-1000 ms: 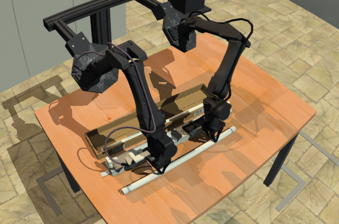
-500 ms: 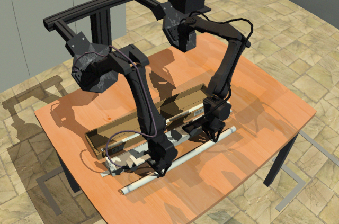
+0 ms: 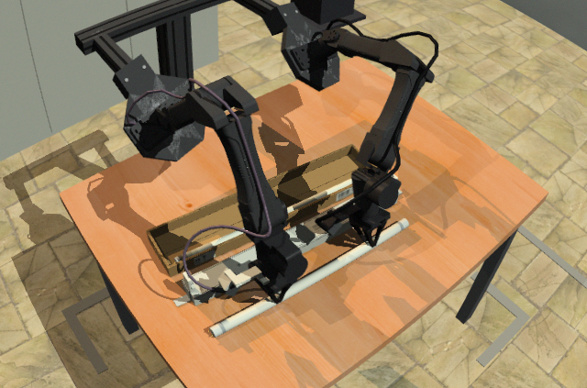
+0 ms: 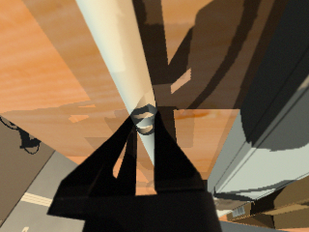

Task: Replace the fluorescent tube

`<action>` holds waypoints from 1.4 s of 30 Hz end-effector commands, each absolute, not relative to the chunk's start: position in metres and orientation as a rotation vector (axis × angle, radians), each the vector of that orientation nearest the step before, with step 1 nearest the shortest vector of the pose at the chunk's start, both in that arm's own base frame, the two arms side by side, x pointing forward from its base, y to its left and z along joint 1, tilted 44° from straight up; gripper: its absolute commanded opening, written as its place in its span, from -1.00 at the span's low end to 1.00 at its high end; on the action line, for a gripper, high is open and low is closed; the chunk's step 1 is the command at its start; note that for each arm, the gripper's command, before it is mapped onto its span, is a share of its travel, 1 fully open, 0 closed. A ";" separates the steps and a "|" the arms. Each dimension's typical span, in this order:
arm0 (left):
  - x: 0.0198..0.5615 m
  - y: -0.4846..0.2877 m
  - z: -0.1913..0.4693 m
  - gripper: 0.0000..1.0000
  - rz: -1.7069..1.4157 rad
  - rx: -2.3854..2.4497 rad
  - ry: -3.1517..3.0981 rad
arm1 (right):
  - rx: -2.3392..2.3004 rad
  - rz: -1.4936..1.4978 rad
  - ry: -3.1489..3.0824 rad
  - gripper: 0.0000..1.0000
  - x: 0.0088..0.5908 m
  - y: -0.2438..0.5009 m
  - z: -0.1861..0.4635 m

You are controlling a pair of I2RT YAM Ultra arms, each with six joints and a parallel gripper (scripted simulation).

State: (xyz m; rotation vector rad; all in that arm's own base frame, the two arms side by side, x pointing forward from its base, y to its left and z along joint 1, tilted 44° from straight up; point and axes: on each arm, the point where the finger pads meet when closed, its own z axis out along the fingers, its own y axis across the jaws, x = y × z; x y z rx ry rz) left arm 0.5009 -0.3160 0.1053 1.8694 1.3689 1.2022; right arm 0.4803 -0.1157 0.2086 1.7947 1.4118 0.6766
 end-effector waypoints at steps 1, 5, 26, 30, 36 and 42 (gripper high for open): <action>0.491 -0.334 0.115 -0.78 1.173 1.876 1.330 | 1.792 0.661 1.412 -0.78 0.478 -0.116 0.212; 0.491 -0.333 0.118 -0.78 1.171 1.868 1.332 | 1.787 0.665 1.408 -0.78 0.477 -0.115 0.216; 0.481 -0.331 0.131 -0.78 1.191 1.851 1.347 | 1.782 0.678 1.388 -0.78 0.467 -0.112 0.234; 0.479 -0.332 0.129 -0.78 1.189 1.858 1.343 | 1.780 0.679 1.385 -0.78 0.467 -0.113 0.235; 0.473 -0.330 0.124 -0.78 1.189 1.880 1.344 | 1.775 0.684 1.391 -0.78 0.465 -0.108 0.238; 0.471 -0.331 0.130 -0.78 1.190 1.871 1.346 | 1.777 0.678 1.390 -0.78 0.462 -0.108 0.241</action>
